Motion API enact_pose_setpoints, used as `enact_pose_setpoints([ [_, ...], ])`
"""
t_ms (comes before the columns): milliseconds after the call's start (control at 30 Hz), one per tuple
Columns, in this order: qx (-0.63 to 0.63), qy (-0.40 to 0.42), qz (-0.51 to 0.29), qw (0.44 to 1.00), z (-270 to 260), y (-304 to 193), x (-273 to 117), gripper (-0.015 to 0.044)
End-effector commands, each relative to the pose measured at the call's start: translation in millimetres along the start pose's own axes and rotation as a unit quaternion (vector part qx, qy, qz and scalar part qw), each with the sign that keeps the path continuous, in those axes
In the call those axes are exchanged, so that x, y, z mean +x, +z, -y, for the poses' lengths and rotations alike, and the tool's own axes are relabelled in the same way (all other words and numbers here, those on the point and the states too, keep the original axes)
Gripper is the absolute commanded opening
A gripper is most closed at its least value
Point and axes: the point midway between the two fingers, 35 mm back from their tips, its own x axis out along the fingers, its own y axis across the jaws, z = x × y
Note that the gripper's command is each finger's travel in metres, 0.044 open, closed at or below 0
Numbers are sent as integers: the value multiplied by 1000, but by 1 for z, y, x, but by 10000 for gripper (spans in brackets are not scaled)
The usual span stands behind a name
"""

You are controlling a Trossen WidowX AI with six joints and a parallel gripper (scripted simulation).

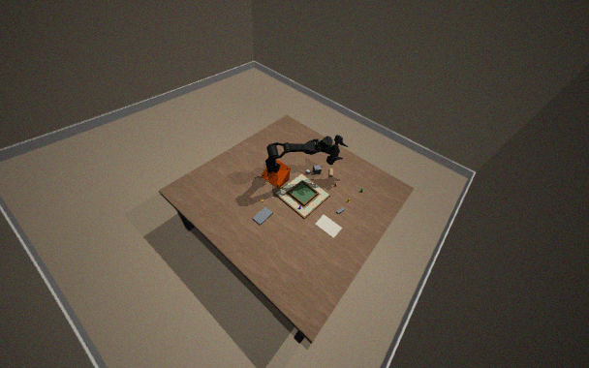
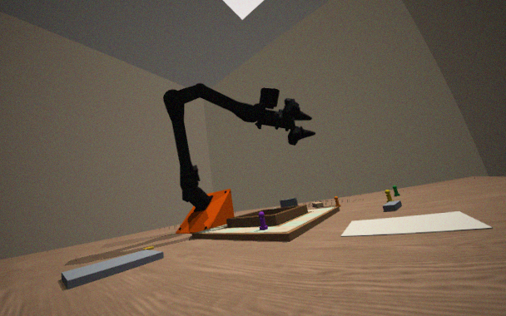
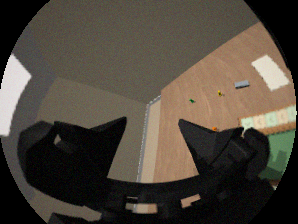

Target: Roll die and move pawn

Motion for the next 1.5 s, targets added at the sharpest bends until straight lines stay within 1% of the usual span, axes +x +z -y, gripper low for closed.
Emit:
enact_pose_setpoints([
  [0,-2,-4,-4,1000,1,-2,1,374],
  [133,-35,-79,-80,993,33,-50,6,275],
  [267,-80,-171,-165,968,74,-100,0,275],
  [367,-120,-247,-229,934,107,-134,-13,275],
  [500,-181,-354,-310,864,152,-169,-42,275],
  [633,-240,-448,-374,776,187,-186,-78,275],
  [733,-251,-463,-384,758,193,-188,-91,275],
  [1033,-251,-463,-384,758,194,-188,-93,275],
  [1300,-251,-464,-384,758,217,-197,-87,275],
  [1467,-251,-464,-384,758,220,-198,-86,275],
])
